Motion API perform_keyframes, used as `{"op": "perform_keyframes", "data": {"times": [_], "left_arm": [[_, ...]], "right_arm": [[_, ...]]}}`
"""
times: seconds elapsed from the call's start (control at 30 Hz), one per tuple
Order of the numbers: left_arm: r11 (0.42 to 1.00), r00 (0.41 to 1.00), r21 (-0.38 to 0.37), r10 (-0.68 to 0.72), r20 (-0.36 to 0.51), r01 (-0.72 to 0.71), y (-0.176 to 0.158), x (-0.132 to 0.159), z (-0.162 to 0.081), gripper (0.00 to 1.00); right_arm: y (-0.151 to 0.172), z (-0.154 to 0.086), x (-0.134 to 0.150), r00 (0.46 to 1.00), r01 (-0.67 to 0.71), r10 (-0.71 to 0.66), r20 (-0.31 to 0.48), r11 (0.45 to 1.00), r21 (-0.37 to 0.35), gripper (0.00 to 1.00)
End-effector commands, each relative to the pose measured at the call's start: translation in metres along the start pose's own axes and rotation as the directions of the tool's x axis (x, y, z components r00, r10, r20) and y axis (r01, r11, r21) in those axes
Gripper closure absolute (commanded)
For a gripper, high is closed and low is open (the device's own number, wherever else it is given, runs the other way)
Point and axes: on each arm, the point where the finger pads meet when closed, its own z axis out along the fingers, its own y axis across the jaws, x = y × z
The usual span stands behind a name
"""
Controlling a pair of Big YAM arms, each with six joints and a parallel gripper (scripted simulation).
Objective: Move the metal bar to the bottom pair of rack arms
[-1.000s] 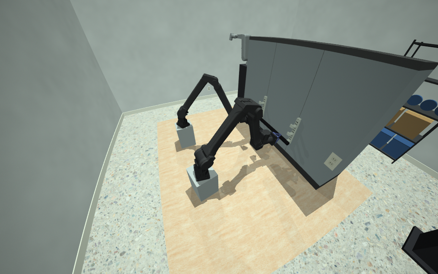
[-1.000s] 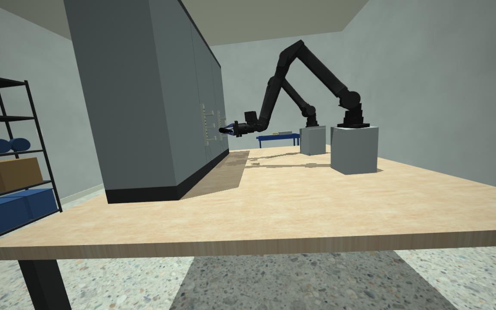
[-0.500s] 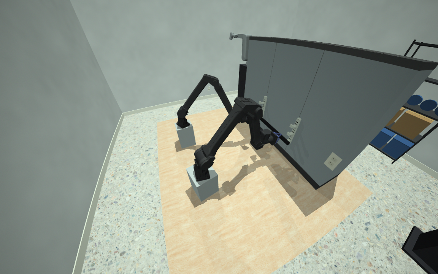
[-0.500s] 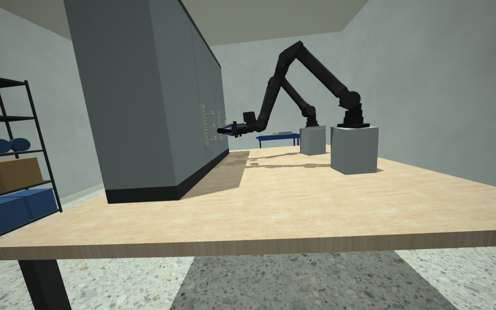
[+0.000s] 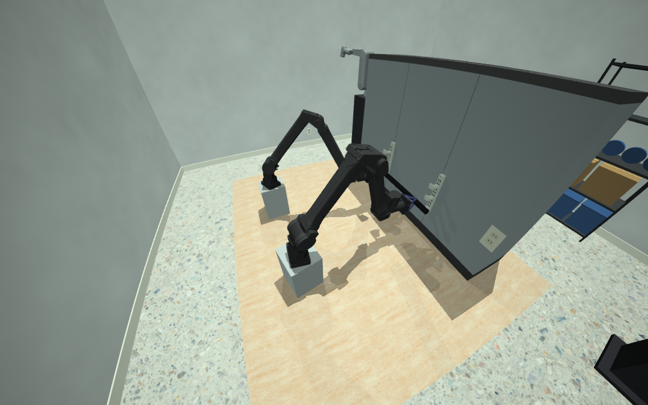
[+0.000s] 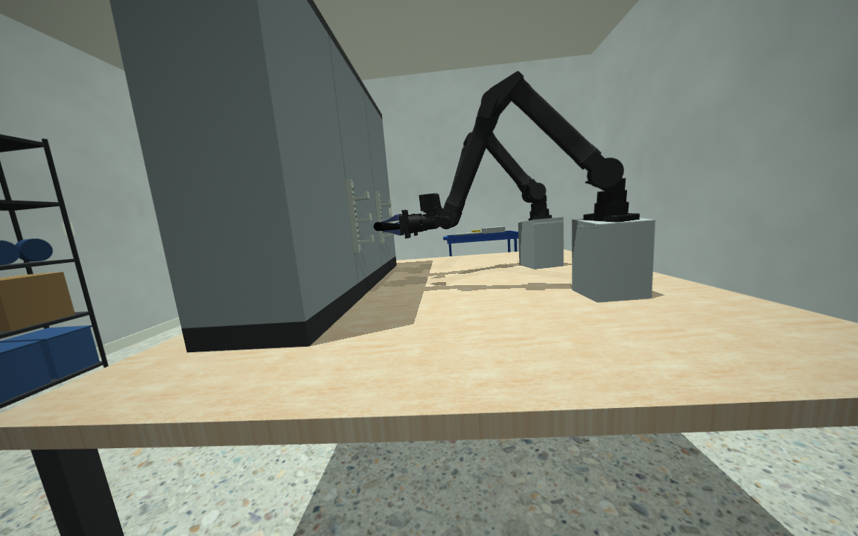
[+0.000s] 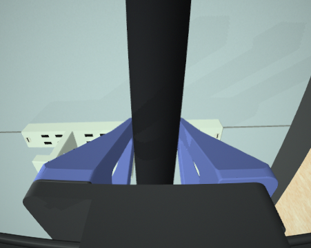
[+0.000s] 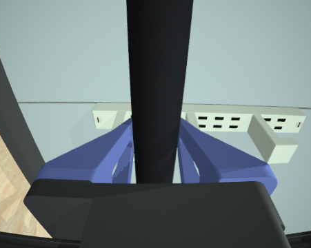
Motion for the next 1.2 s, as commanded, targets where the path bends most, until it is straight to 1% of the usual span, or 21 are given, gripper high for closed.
{"op": "perform_keyframes", "data": {"times": [0.0, 1.17], "left_arm": [[0.996, 0.999, -0.088, -0.034, -0.035, 0.031, 0.0382, 0.0126, 0.0284, 1.00], [0.996, 0.999, -0.088, -0.034, -0.035, 0.031, 0.0348, 0.0156, 0.0299, 1.00]], "right_arm": [[-0.0551, 0.0173, 0.0099, 1.000, -0.005, 0.007, -0.021, 0.996, 0.085, 1.00], [-0.0607, 0.0177, 0.0069, 1.000, -0.005, 0.007, -0.021, 0.996, 0.085, 1.00]]}}
